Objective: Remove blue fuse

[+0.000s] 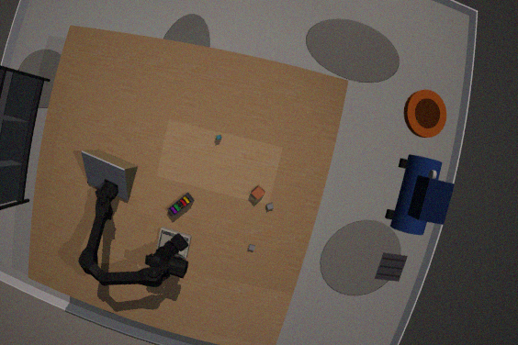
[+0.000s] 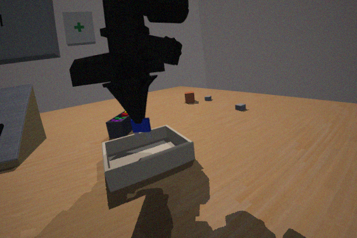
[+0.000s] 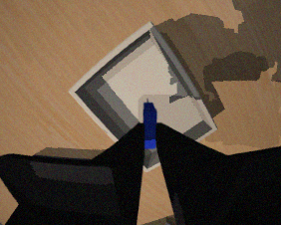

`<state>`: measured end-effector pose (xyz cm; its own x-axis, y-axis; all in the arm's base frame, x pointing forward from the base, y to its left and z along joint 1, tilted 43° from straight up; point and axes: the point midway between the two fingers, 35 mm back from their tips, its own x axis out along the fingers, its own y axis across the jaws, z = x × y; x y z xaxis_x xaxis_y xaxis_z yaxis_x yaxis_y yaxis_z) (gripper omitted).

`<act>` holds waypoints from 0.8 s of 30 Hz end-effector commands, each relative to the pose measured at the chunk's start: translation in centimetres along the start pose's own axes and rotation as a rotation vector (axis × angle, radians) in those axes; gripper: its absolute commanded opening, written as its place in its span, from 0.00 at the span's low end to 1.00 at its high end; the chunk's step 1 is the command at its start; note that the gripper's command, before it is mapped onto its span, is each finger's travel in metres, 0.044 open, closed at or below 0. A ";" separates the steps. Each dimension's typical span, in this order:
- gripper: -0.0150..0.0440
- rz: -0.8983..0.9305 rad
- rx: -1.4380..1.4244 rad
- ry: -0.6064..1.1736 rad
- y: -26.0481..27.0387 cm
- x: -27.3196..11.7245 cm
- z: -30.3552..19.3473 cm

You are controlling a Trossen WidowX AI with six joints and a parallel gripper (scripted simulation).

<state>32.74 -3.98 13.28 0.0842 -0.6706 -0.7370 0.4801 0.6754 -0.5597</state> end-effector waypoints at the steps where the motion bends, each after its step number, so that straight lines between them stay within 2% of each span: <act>1: 0.25 -0.005 -0.003 -0.002 -0.1 0.6 0.0; 6: 0.25 -0.006 -0.003 -0.002 -0.2 1.2 0.0; 18: 0.79 -0.001 0.000 0.000 -0.1 0.9 0.0; 19: 0.81 -0.001 0.000 0.000 -0.1 0.7 0.0; 24: 0.81 -0.005 -0.003 -0.001 -0.1 -2.8 -0.1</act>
<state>32.45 -3.14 14.39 0.0769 -0.6753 -0.7336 0.4765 0.6712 -0.5679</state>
